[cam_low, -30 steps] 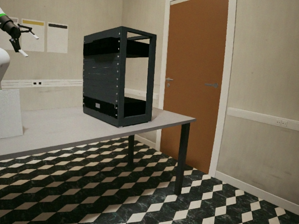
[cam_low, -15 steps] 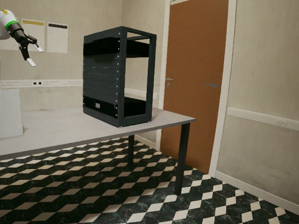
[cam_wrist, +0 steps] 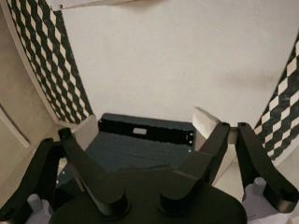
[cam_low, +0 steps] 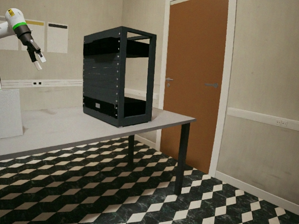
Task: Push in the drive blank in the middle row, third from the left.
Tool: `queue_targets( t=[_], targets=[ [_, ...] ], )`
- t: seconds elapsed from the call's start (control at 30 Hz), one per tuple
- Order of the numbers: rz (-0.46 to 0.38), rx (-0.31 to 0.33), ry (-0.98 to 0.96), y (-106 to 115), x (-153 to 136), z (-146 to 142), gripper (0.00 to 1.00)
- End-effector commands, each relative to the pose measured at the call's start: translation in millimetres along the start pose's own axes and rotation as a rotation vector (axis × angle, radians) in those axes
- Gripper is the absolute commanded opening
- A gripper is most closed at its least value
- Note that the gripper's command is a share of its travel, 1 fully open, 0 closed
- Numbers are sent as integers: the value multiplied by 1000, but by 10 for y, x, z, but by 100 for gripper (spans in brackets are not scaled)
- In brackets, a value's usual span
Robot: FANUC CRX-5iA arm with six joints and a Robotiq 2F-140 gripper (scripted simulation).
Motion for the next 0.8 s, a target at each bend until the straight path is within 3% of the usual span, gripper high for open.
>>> queue_targets(
  t=[0.0, 0.2, 0.27, 0.77],
  targets=[
    [35, -98, -131, -215, -49, -118, 100],
    [42, -185, -296, -413, -127, -233, 100],
    [42, -185, -296, -413, -127, -233, 100],
    [-6, -458, -752, -758, -460, -655, 100]
  ],
)
Point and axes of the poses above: the point where the finger pads meet when closed, its own y axis back along the fingers, its own z axis across the jaws, x = y × z, the point moved 7 cm from there along y, back along the fingers, and after that the axes turned 13 degrees about -y, right-handed, at the moved point
